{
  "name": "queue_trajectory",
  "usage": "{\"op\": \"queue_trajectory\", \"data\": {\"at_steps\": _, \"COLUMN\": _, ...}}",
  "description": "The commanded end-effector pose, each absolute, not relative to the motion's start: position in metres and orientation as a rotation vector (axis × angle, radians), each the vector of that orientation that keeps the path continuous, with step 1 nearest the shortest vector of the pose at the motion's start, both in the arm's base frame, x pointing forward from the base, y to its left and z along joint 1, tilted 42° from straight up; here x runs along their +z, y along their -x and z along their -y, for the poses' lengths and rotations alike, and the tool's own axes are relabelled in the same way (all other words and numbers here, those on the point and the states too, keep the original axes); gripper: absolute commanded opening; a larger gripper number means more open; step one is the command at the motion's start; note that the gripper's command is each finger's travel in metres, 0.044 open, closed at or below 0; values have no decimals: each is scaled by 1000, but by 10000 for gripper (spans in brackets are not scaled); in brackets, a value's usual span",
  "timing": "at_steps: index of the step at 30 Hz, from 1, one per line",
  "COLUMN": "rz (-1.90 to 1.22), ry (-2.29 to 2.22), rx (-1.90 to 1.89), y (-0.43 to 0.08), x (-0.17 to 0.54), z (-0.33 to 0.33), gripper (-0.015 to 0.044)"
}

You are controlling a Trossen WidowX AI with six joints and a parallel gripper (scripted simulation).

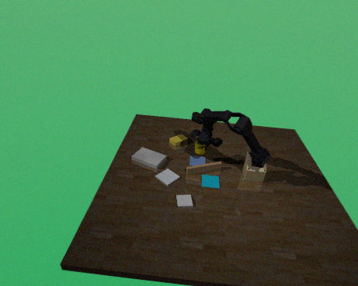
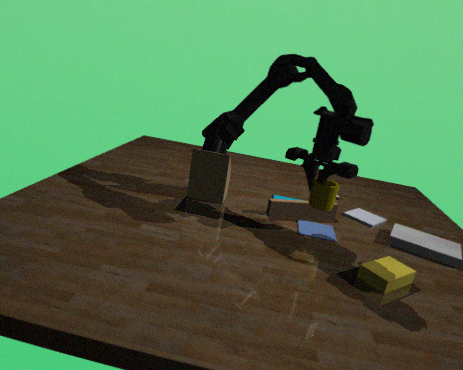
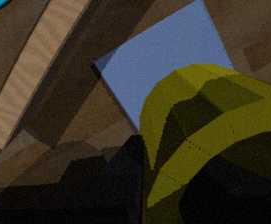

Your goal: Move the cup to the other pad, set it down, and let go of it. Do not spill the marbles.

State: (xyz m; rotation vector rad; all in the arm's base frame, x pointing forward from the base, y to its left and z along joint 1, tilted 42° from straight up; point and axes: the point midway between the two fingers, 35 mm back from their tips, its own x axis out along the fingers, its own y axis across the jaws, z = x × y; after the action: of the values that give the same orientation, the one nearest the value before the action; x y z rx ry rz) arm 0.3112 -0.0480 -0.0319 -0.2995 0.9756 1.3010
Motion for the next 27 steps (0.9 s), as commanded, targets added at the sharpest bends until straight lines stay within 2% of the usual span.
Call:
{"op": "queue_trajectory", "data": {"at_steps": 1, "rz": -976, "ry": 300, "rx": 1299, "y": -310, "x": -30, "z": 46, "gripper": 0}}
{"op": "queue_trajectory", "data": {"at_steps": 27, "rz": -973, "ry": 308, "rx": 1300, "y": -288, "x": -1, "z": 15, "gripper": 0}}
